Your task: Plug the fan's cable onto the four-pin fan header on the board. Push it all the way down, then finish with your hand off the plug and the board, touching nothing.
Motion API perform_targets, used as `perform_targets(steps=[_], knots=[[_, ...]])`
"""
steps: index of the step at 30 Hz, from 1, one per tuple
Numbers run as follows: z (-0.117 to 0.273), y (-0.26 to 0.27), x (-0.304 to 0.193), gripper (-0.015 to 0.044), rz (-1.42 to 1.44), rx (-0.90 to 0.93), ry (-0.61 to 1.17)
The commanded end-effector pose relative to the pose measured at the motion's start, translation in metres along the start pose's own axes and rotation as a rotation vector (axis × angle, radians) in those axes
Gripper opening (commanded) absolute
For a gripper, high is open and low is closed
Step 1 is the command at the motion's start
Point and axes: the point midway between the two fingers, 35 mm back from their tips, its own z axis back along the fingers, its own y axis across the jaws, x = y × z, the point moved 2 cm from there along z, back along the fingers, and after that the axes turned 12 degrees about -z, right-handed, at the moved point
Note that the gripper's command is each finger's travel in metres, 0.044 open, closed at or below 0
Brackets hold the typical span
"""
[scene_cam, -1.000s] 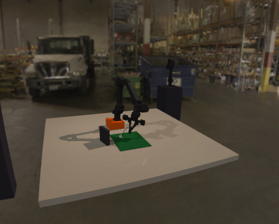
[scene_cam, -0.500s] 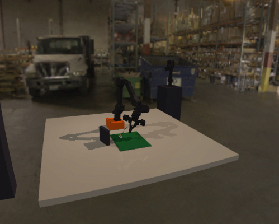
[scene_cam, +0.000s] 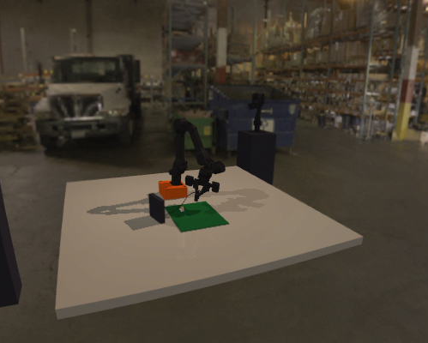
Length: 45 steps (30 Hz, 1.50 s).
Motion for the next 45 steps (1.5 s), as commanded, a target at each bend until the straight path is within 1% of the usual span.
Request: perform_targets(steps=[1, 24, 45], knots=[[0.005, -0.002, 0.001, 0.0000, -0.024, 0.017, -0.047], [0.028, -0.019, 0.000, 0.0000, -0.139, 0.092, -0.271], [0.030, -0.019, 0.006, 0.0000, -0.116, 0.080, -0.257]])
